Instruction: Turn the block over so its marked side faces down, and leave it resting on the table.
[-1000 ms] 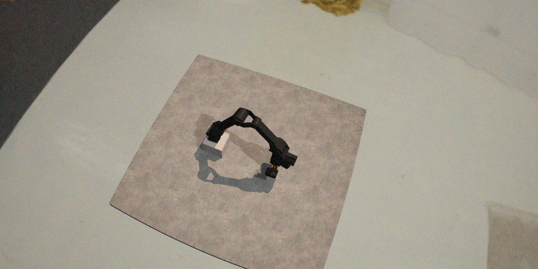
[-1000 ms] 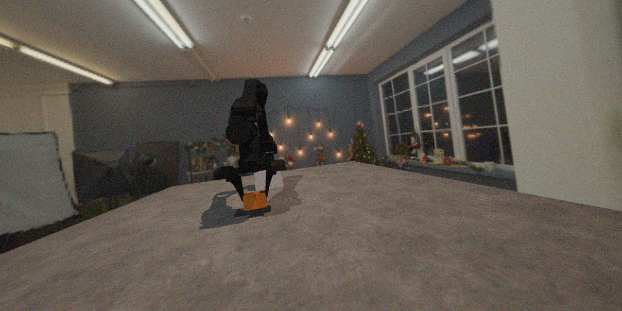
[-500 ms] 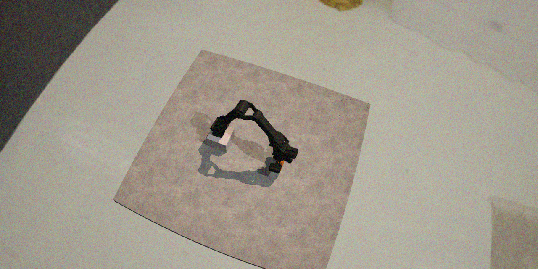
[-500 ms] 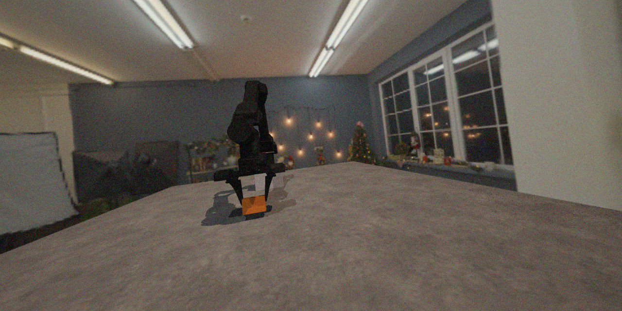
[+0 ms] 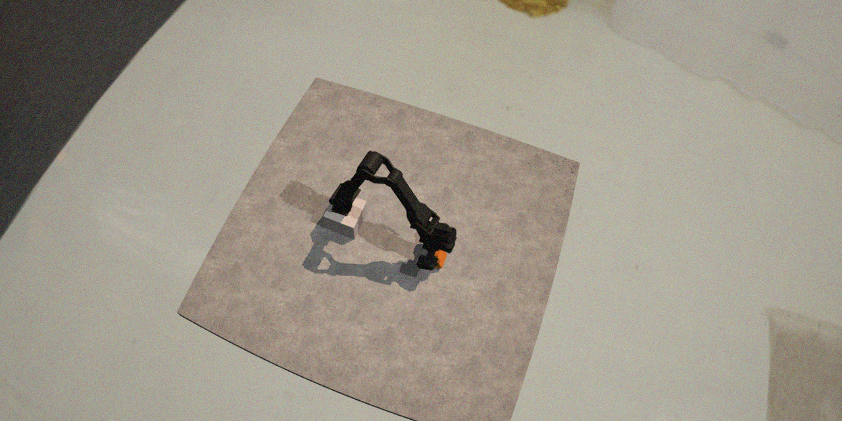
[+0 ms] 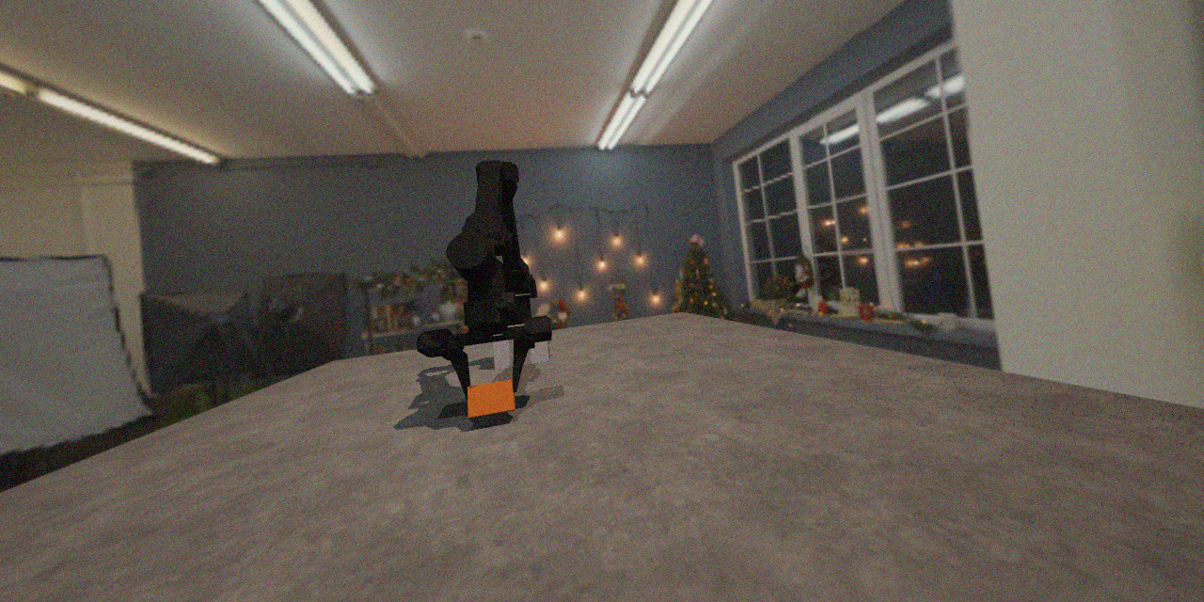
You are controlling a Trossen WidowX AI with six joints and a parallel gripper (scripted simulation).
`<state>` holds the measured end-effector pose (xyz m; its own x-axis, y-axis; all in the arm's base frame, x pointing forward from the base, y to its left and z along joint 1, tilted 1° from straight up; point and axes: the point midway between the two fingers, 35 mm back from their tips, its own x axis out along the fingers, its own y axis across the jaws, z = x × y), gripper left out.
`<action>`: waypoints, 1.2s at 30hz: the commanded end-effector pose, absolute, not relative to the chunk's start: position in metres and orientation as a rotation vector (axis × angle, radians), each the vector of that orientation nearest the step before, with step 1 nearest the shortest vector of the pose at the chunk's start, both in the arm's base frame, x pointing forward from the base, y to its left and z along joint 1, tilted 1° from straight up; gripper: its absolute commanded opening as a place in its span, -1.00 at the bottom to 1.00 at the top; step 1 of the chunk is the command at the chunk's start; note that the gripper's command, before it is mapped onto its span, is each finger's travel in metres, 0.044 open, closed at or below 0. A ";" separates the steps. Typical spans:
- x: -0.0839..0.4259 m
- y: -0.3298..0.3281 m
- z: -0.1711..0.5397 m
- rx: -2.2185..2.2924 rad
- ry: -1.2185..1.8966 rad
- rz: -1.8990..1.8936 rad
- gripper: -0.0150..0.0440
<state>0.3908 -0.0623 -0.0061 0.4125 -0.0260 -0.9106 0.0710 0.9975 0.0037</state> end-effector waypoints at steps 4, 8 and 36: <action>0.388 -0.061 -0.002 0.041 1.032 -0.058 -0.49; 0.385 -0.061 -0.001 0.037 0.976 -0.059 -0.49; 0.401 -0.064 -0.037 0.030 0.657 -0.067 -0.49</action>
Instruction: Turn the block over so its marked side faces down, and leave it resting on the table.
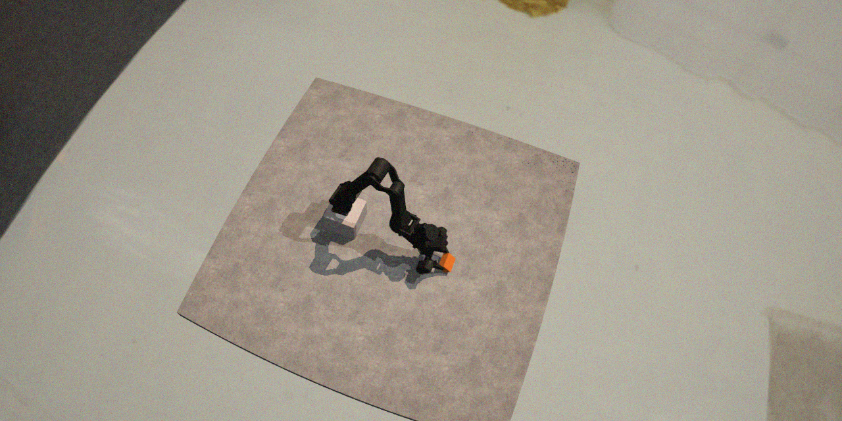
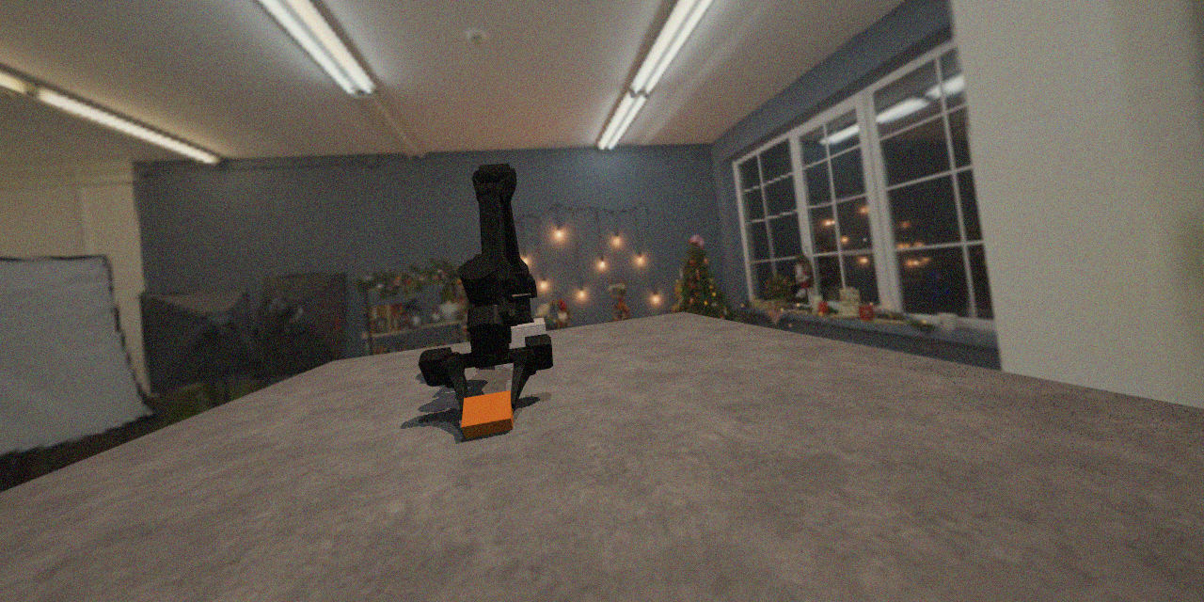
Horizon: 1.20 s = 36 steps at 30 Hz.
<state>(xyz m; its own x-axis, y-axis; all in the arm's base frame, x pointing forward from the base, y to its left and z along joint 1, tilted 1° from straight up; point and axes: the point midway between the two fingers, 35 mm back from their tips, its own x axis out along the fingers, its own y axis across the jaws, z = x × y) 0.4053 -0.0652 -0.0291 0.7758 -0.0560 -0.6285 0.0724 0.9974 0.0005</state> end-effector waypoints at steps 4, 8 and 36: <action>0.400 -0.064 -0.039 0.027 0.601 -0.067 -0.49; 0.397 -0.063 -0.041 0.025 0.547 -0.067 -0.49; 0.381 -0.060 -0.034 0.018 0.375 -0.065 -0.49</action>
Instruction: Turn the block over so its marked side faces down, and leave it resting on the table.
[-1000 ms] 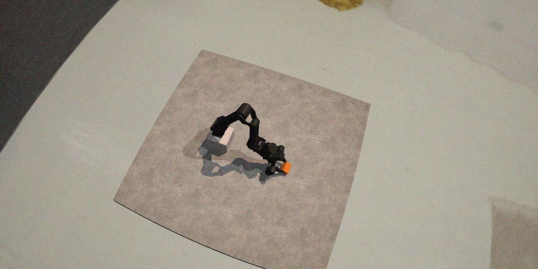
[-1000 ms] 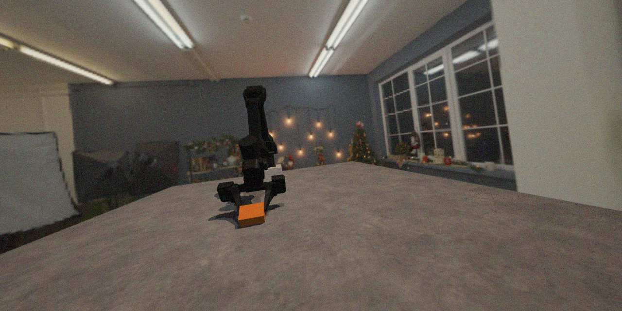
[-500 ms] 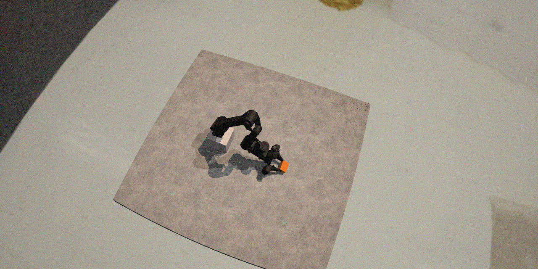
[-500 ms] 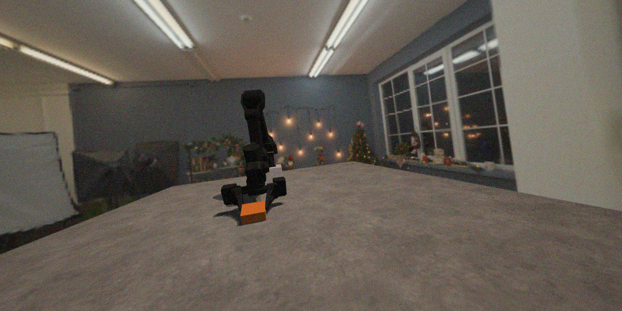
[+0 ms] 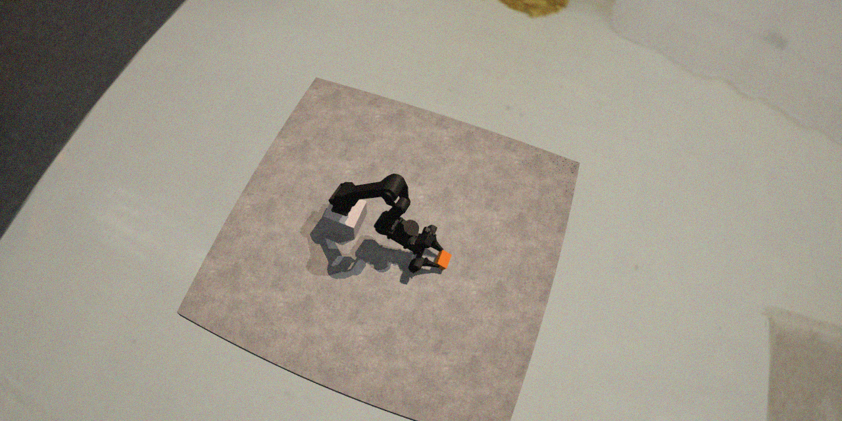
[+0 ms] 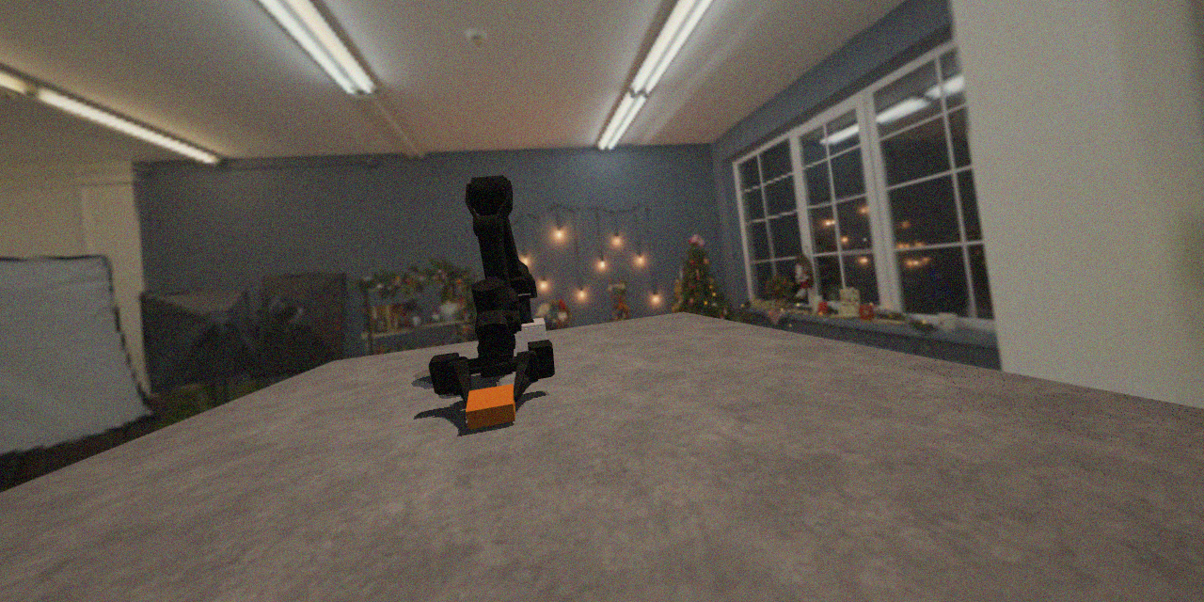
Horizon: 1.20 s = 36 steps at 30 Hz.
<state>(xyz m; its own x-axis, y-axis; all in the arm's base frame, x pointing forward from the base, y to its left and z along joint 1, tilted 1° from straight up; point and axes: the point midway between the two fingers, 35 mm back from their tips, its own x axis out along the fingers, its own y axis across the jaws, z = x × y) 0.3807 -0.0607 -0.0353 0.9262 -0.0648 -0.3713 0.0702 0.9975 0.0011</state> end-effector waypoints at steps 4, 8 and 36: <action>0.381 -0.060 -0.034 0.018 0.375 -0.065 -0.31; 0.381 -0.060 -0.034 0.018 0.375 -0.065 0.04; 0.381 -0.060 -0.034 0.018 0.375 -0.065 1.00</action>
